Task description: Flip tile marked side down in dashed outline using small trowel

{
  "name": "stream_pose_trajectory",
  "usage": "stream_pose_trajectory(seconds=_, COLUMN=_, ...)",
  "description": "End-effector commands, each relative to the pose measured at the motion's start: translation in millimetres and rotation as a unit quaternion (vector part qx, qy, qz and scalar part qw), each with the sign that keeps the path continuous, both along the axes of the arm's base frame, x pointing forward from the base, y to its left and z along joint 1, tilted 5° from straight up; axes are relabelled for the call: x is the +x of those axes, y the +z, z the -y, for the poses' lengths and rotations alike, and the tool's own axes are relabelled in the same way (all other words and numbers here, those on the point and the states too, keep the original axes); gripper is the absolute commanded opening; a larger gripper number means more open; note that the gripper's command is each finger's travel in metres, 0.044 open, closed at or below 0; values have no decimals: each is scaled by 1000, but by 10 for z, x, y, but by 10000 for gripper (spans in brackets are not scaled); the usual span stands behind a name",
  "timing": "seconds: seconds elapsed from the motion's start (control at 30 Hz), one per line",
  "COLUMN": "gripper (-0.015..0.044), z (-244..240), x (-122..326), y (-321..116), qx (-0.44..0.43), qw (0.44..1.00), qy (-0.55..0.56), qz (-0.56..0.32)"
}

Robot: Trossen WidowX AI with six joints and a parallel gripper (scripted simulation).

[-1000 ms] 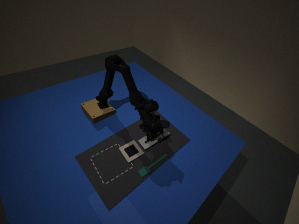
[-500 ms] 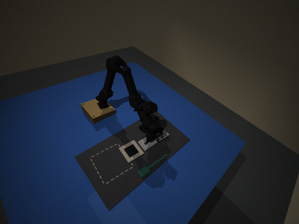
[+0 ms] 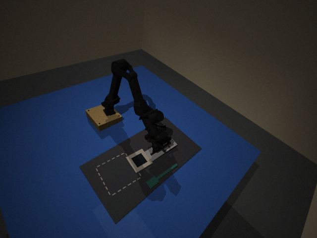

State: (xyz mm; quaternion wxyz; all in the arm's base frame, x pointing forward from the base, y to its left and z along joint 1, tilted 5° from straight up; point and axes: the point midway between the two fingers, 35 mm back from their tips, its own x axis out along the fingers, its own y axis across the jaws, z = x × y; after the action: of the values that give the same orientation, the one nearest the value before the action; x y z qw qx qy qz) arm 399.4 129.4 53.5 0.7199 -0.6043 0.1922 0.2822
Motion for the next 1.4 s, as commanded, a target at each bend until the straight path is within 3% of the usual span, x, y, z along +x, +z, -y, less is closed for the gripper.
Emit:
stream_pose_trajectory(seconds=0.0, gripper=0, z=119, x=10, y=-13, qx=-3, qw=1000, qy=-6, qz=1)
stream_pose_trajectory(seconds=0.6, gripper=0, z=313, x=10, y=-25, qx=-6, qw=1000, qy=-6, qz=2)
stream_pose_trajectory(seconds=0.83, gripper=0, z=288, x=7, y=120, qx=-53, qw=999, qy=-7, qz=4)
stream_pose_trajectory(seconds=1.37, gripper=0, z=624, x=21, y=481, qx=-57, qw=998, qy=-7, qz=5)
